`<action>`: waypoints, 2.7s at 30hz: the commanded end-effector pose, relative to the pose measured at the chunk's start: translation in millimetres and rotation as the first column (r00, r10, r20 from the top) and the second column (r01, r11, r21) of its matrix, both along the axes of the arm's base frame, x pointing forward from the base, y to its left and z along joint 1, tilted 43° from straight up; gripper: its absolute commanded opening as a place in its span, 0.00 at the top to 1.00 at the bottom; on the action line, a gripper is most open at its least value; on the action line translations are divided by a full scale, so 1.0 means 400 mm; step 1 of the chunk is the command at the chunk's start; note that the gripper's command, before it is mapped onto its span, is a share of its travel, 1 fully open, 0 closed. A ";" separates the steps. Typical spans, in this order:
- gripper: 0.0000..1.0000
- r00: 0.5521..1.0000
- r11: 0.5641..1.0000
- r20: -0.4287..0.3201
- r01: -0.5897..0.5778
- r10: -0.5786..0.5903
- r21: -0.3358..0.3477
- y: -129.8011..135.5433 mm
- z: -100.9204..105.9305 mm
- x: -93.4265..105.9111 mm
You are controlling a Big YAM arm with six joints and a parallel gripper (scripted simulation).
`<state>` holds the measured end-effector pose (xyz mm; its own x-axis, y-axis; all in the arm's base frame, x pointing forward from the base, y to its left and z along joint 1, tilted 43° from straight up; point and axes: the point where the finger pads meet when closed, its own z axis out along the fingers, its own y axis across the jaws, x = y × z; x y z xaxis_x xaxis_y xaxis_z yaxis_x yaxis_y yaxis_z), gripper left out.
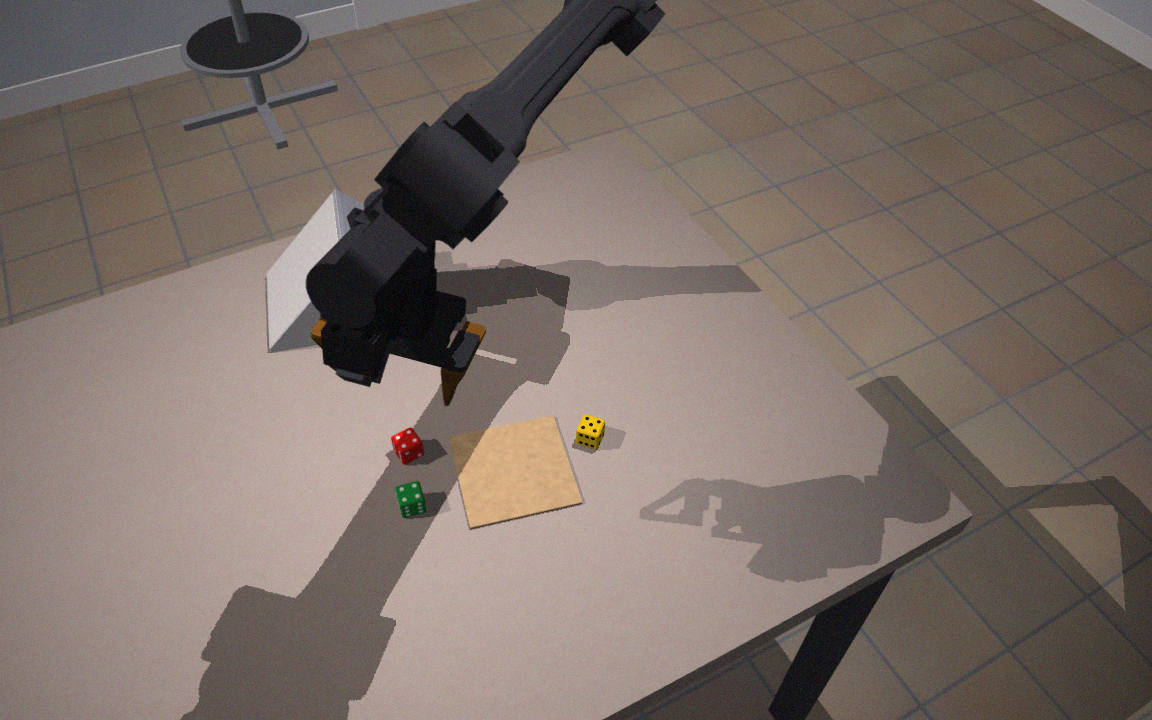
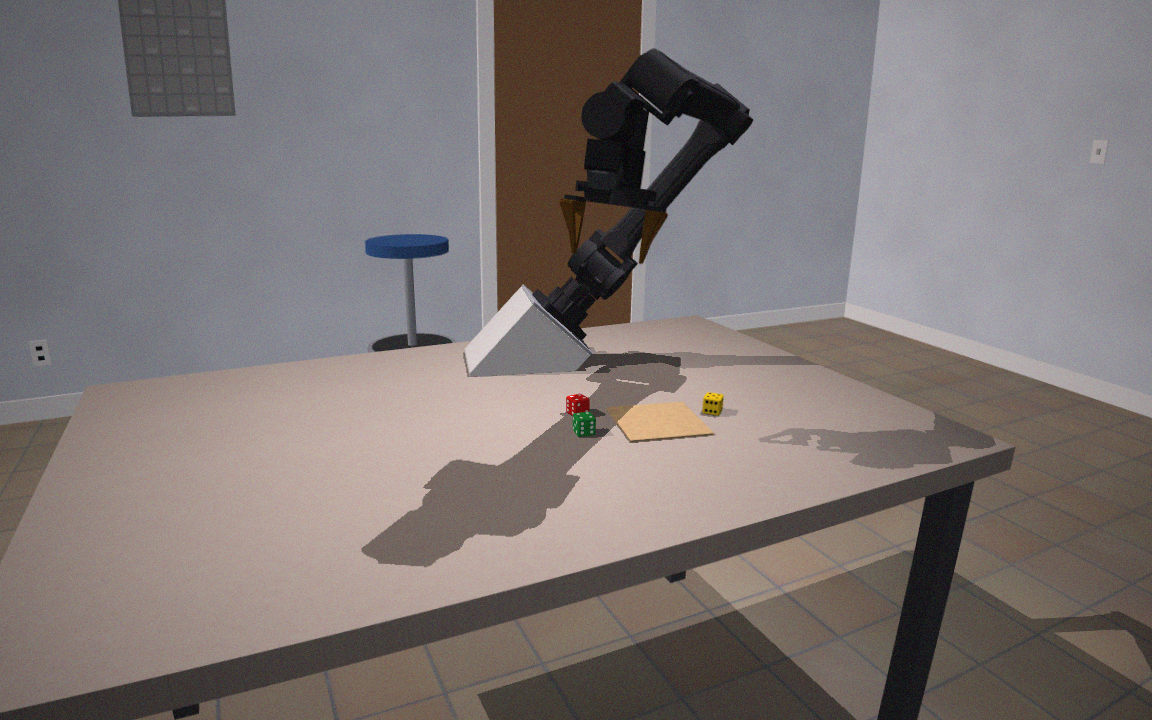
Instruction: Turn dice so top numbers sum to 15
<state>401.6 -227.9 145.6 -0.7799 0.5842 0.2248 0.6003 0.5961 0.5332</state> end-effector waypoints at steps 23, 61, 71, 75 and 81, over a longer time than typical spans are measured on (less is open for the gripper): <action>0.00 0.990 0.992 -0.057 0.127 -0.126 0.026 0.035 -0.037 -0.044; 0.00 0.785 0.851 -0.455 0.515 -0.419 0.104 0.274 -0.267 -0.269; 0.00 0.775 0.848 -0.481 0.518 -0.410 0.112 0.389 -0.387 -0.274; 0.55 0.782 0.837 -0.433 0.537 -0.447 0.106 0.342 -0.358 -0.246; 0.55 0.776 0.844 -0.468 0.525 -0.422 0.108 0.369 -0.370 -0.261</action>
